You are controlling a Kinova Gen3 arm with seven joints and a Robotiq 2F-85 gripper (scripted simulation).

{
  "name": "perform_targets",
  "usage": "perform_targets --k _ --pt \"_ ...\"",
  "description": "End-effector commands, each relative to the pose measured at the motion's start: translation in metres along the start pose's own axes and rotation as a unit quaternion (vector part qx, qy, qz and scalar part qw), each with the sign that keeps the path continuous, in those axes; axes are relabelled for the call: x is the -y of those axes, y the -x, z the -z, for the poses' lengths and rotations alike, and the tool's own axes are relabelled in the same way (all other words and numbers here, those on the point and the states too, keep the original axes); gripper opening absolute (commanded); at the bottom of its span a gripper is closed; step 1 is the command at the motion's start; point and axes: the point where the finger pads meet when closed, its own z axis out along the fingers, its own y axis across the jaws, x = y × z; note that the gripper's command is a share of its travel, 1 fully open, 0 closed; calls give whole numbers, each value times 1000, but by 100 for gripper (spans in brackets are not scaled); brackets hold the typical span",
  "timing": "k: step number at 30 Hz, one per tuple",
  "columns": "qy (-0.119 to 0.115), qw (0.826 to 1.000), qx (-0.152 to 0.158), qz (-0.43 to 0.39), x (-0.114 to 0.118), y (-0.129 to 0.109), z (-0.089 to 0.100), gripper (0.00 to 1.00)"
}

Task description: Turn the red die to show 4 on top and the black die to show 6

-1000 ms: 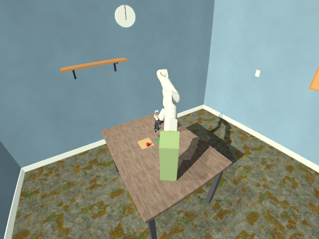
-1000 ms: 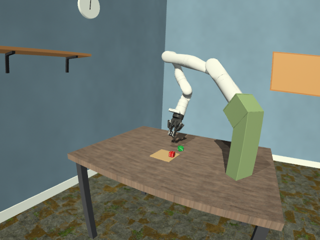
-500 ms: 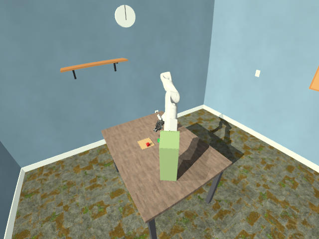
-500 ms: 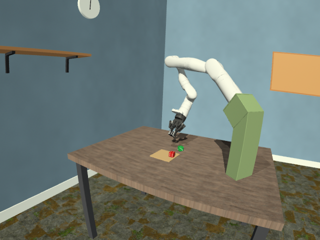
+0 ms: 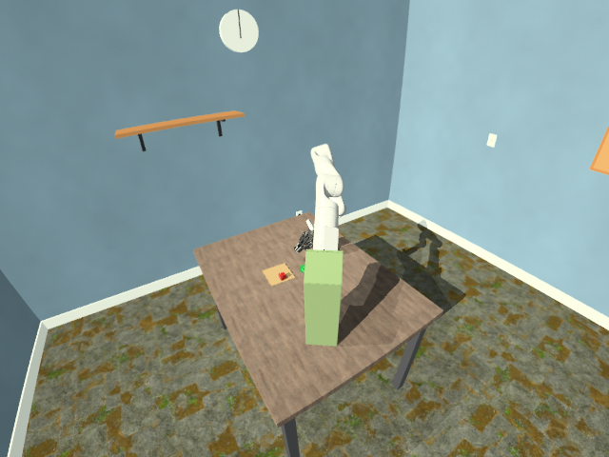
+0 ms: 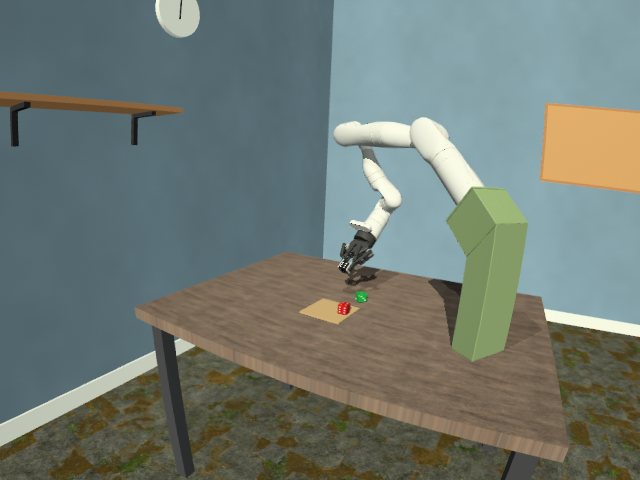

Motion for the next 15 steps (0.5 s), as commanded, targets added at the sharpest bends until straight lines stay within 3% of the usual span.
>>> perform_targets --k 1,12,15 --pt "1 1000 -11 -4 2 8 1 26" --pt "2 997 -83 -4 1 9 1 26" --pt "2 996 -89 -4 1 9 1 26"
